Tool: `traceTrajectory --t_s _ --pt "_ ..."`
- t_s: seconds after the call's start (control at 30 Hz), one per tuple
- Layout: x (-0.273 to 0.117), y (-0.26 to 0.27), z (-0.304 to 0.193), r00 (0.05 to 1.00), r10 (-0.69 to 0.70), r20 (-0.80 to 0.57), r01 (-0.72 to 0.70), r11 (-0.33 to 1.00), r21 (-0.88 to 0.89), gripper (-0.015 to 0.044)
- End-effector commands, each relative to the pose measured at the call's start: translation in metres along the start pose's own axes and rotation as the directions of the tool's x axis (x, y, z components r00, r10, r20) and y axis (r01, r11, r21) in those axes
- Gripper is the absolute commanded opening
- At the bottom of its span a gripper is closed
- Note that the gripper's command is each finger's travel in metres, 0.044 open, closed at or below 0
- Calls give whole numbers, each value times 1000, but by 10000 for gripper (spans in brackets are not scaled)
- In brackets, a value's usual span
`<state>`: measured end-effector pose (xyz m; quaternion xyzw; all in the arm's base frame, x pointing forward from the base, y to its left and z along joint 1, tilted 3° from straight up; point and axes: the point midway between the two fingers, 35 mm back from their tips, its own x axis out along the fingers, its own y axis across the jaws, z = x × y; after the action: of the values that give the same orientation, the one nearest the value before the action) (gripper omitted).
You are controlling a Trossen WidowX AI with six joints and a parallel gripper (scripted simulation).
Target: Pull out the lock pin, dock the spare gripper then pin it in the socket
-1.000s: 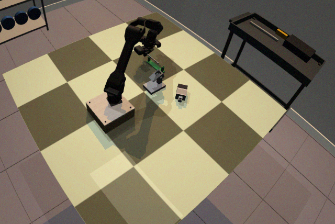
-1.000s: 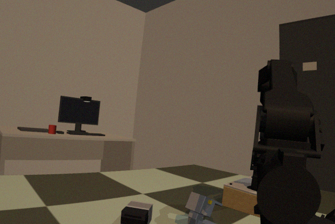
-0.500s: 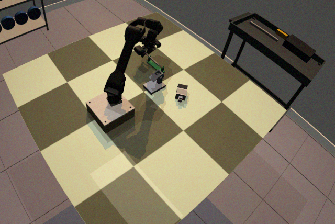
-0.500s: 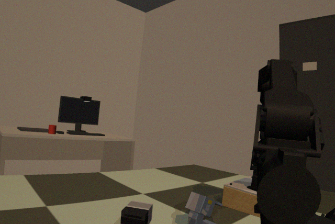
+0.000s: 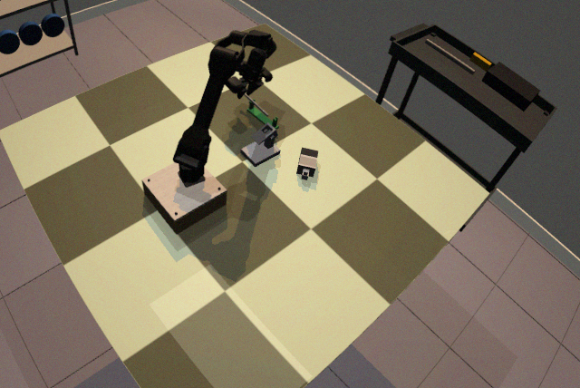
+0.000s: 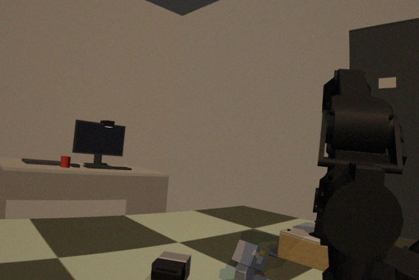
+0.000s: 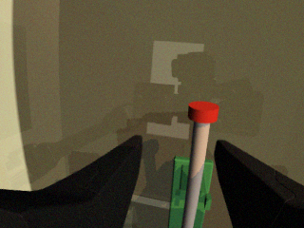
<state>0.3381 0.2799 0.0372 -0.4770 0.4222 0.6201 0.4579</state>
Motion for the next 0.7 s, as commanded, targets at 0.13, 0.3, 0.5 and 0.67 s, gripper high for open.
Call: traceTrajectory --t_s 0.13,0.3,0.5,0.67 --pt "-17 3 2 1000 7 -3 -7 1000 2 200" --pt "-25 6 2 1000 16 -7 -16 1000 5 200" --pt "-35 9 3 1000 27 -11 -27 1000 8 200" --pt "-44 11 4 999 36 -15 -35 999 11 200"
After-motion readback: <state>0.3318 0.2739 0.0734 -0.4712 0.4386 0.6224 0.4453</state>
